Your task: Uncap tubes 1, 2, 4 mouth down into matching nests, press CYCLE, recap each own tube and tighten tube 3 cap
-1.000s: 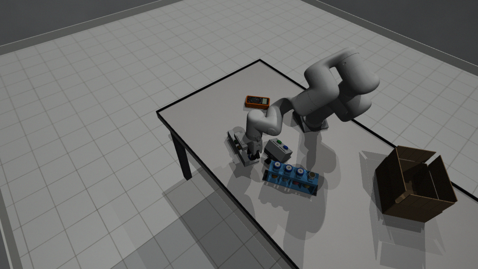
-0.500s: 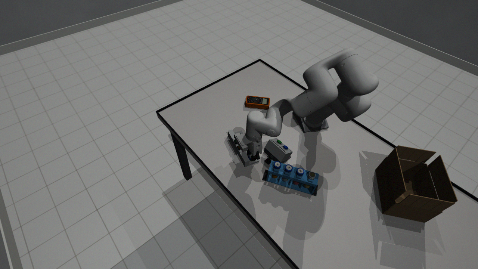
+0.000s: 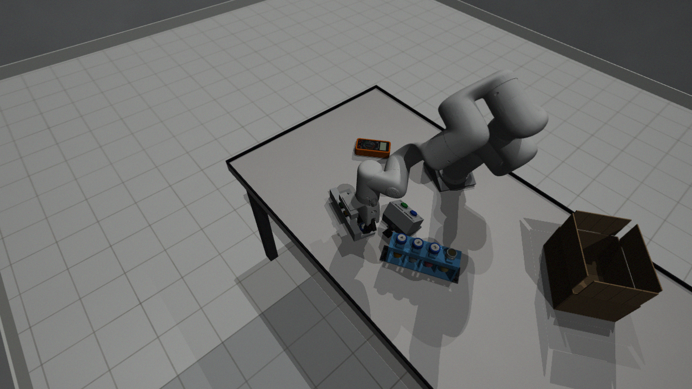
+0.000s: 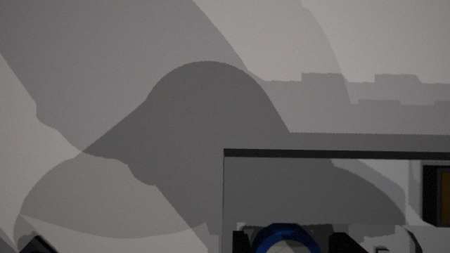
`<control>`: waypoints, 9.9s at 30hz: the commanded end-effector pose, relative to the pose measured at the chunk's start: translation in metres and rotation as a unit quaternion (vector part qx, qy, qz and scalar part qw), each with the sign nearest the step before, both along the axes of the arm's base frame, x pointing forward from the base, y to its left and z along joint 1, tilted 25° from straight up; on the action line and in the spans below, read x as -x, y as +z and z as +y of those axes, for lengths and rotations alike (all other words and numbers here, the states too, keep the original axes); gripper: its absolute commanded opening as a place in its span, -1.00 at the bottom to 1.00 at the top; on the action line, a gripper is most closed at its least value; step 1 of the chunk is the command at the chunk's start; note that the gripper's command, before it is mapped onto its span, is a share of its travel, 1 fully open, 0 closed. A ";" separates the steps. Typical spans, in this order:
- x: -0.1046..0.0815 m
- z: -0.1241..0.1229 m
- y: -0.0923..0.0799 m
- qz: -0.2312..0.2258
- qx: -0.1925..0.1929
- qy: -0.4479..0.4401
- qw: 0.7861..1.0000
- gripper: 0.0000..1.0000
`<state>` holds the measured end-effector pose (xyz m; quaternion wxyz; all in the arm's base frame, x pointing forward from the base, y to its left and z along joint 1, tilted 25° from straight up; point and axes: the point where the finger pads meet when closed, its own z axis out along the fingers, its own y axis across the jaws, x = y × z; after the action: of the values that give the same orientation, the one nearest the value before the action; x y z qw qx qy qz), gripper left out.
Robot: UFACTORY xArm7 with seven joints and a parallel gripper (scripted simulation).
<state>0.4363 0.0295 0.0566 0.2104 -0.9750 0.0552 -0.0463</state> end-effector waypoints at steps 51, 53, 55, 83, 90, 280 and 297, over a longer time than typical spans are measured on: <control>0.042 -0.002 0.148 0.123 -0.037 -0.280 0.952 -0.08; 0.046 0.005 0.150 0.140 -0.042 -0.319 0.937 -0.08; 0.050 0.013 0.153 0.157 -0.047 -0.357 0.920 -0.08; 0.114 0.136 0.200 0.280 -0.081 -0.629 0.720 -0.08; 0.123 0.155 0.207 0.280 -0.081 -0.629 0.720 -0.08; 0.118 0.173 0.167 0.162 -0.047 -0.367 0.915 -1.00; 0.118 0.173 0.168 0.015 -0.006 -0.038 0.999 -1.00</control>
<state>0.3172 0.2029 0.2225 0.2039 -0.9571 0.2051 -0.0195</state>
